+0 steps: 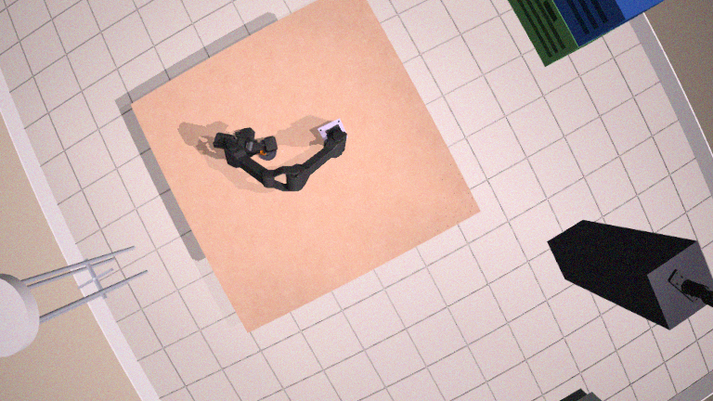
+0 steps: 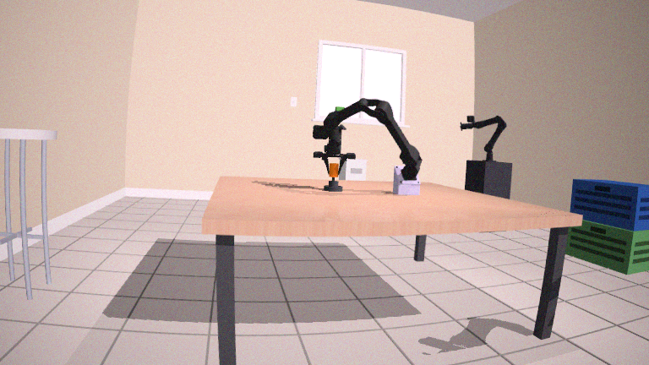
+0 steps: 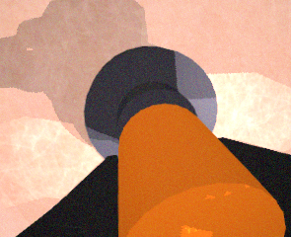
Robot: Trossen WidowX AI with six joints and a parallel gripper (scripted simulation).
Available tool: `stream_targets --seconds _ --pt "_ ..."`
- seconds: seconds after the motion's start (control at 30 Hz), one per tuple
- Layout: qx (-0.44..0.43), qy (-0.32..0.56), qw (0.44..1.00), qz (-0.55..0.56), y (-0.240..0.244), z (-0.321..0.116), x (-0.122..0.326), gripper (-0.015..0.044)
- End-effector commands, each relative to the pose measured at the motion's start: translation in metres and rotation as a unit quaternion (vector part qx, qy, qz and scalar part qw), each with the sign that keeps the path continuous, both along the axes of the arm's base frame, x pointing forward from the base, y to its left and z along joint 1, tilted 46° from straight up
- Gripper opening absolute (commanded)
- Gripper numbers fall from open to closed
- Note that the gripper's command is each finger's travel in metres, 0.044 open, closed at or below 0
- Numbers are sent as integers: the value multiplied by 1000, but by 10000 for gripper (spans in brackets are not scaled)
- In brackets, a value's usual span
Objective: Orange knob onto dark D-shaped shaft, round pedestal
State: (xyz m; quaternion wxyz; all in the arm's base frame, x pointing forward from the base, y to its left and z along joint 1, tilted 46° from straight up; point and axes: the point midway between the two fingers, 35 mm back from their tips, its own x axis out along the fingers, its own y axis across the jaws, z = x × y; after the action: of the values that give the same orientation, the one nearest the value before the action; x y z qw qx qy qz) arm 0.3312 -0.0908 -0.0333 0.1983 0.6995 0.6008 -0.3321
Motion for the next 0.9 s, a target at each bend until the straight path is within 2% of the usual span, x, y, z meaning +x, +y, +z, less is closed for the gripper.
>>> stream_targets --seconds 0.0,0.63,0.87 --pt "-1 3 1000 -8 0 -1 3 0" --pt "-1 3 1000 -8 -2 2 0 0" --pt "5 74 994 -78 -1 1 -3 0"
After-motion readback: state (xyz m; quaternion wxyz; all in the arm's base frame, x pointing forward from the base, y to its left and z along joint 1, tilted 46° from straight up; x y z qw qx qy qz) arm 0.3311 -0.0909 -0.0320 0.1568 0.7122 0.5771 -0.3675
